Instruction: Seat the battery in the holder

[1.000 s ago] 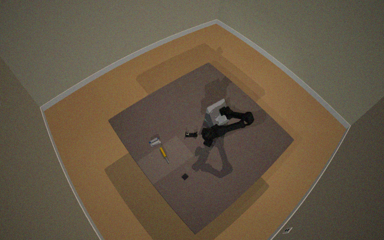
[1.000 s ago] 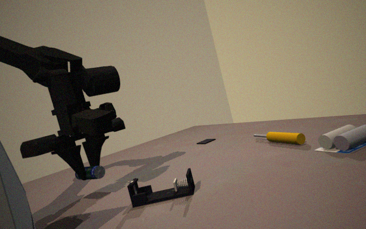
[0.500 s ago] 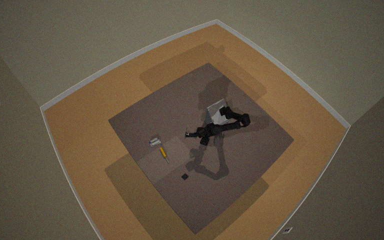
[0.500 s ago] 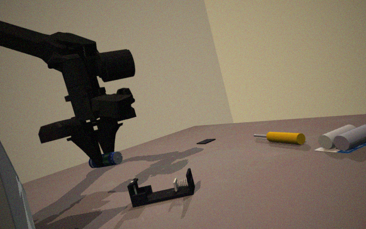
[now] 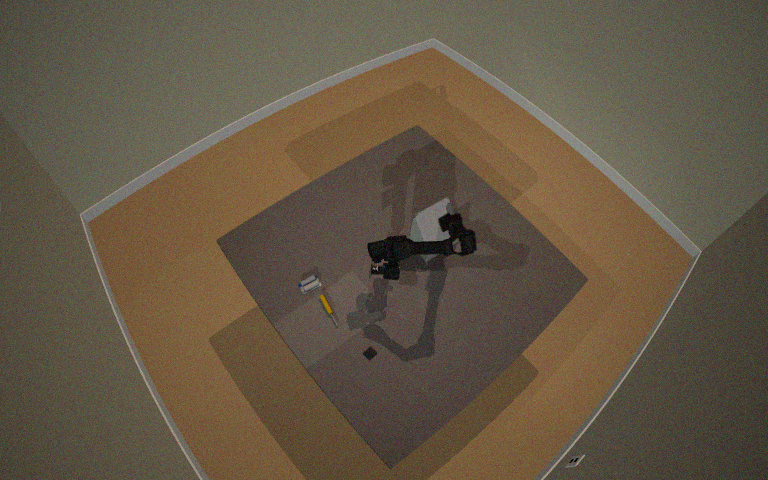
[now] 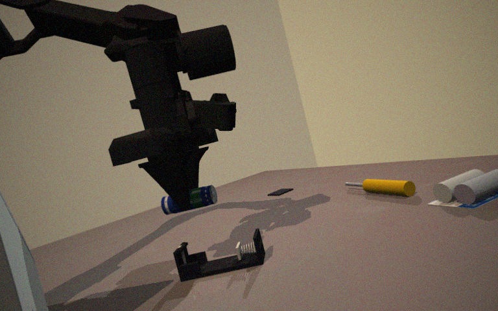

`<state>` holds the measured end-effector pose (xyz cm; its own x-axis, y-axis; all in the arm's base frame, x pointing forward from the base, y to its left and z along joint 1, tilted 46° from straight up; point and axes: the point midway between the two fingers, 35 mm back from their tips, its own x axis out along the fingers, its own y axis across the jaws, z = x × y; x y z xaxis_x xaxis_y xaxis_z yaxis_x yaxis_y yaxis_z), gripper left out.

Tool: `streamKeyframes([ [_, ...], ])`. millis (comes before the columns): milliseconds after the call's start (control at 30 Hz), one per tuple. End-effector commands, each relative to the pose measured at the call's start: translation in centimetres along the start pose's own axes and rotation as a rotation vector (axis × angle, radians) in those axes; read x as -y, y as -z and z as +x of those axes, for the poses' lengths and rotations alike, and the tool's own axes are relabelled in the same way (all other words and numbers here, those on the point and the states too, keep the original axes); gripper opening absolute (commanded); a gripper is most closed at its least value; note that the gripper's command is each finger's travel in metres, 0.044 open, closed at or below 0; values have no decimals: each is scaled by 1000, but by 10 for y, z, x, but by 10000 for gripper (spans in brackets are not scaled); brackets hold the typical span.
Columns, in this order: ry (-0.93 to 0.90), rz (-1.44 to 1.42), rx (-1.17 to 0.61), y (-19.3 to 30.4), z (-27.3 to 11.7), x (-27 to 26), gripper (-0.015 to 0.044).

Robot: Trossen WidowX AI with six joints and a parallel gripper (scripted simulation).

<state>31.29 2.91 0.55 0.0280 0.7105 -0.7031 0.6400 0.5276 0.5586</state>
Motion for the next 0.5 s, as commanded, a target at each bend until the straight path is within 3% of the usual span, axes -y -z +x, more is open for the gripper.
streamKeyframes([
  [0, 2, -79, -8, -24, -3, 18, 82],
  [467, 7, -114, -114, -29, 12, 25, 82],
])
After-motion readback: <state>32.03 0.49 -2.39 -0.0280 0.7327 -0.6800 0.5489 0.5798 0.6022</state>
